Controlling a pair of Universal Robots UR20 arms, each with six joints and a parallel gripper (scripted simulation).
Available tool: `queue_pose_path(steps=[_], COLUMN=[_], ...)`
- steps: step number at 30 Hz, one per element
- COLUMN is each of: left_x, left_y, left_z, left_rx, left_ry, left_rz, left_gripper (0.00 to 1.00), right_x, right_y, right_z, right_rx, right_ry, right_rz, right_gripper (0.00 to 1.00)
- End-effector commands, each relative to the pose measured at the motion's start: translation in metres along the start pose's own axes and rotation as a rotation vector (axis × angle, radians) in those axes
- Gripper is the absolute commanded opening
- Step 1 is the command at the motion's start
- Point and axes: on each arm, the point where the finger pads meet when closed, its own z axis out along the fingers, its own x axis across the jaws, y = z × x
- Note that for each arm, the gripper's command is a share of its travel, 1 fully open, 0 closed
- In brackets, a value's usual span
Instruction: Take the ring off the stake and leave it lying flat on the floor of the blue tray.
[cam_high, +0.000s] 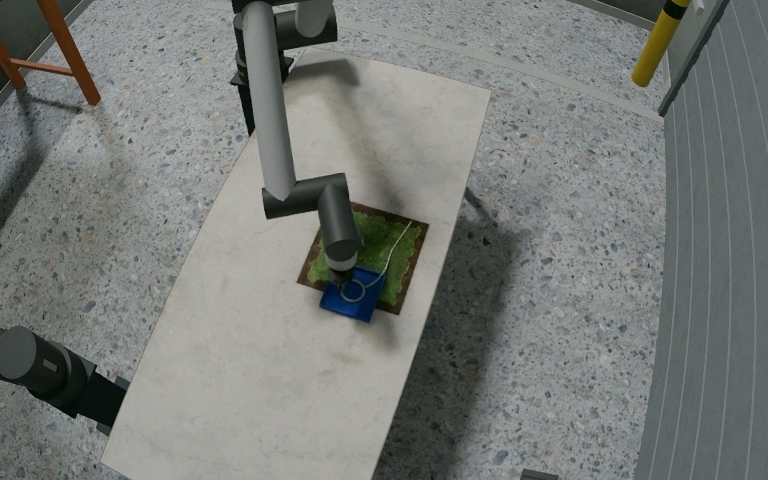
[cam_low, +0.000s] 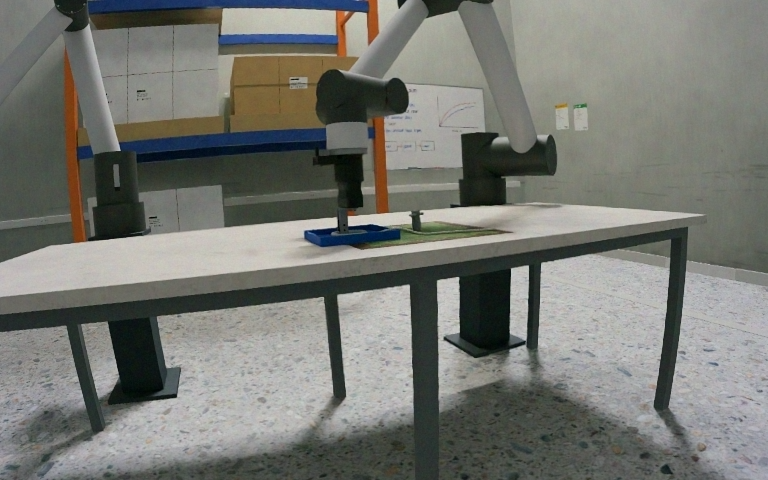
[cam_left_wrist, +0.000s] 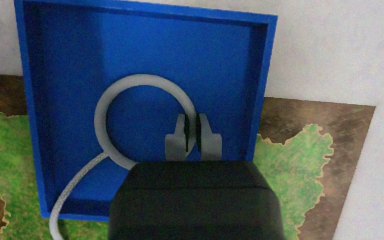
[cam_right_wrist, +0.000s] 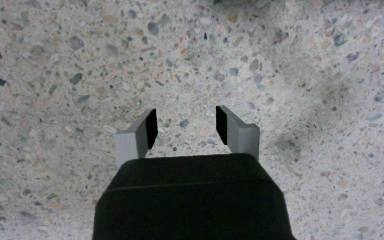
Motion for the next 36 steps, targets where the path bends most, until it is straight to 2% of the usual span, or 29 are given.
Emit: queue_pose_path(steps=[1, 29, 30, 36], left_x=[-0.0003, -0.0003, -0.0003, -0.0003], left_y=[-0.0007, -0.0007, -0.0007, -0.0007], left_z=[-0.0015, -0.0015, -0.0015, -0.0015], left_rx=[0.002, 0.002, 0.002, 0.002], left_ry=[-0.001, -0.001, -0.001, -0.001], left_rz=[0.000, 0.000, 0.000, 0.000], left_gripper=[0.00, 0.00, 0.55, 0.55], right_x=[0.0001, 0.0001, 0.0001, 0.0001], right_y=[0.0006, 0.0006, 0.0006, 0.0006], right_z=[-0.0008, -0.0008, -0.0008, -0.0008], right_rx=[-0.001, -0.001, -0.001, -0.001], right_ry=[0.000, 0.000, 0.000, 0.000], right_rz=[0.000, 0.000, 0.000, 0.000], right_gripper=[1.00, 1.00, 1.00, 1.00])
